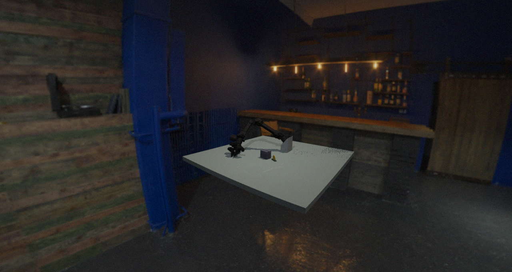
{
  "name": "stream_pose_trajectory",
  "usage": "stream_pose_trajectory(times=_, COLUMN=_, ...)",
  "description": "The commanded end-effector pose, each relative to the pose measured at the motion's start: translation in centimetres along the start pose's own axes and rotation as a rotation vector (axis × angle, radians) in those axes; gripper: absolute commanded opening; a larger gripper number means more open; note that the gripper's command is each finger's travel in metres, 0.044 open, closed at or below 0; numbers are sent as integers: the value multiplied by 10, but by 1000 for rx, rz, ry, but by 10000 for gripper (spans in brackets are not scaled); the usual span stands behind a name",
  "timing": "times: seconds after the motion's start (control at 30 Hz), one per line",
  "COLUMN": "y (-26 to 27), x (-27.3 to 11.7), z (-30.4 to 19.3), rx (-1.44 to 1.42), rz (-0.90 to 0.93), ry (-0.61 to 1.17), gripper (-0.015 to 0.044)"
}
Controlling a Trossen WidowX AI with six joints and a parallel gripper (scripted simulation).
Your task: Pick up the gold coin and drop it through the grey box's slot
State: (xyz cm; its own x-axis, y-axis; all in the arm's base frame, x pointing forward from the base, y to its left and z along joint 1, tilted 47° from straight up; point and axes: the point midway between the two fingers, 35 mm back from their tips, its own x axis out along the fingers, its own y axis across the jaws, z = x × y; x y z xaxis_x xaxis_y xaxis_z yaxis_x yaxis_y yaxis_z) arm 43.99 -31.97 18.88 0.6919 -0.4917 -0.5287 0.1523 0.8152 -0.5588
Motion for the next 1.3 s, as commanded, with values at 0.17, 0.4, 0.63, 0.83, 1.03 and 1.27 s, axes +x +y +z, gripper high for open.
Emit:
stream_pose_trajectory(times=0.17, y=158, x=6, z=-17, rx=-112, rz=245, ry=306, gripper=161)
stream_pose_trajectory(times=0.4, y=267, x=-32, z=-45, rx=-348, rz=353, ry=560, gripper=161)
stream_pose_trajectory(times=0.63, y=341, x=-95, z=-78, rx=-721, rz=338, ry=772, gripper=161)
stream_pose_trajectory(times=0.83, y=366, x=-142, z=-92, rx=-1046, rz=238, ry=860, gripper=161)
stream_pose_trajectory(times=1.03, y=367, x=-140, z=-94, rx=-1046, rz=239, ry=860, gripper=161)
stream_pose_trajectory(times=1.27, y=360, x=-118, z=-117, rx=-1046, rz=237, ry=860, gripper=161)
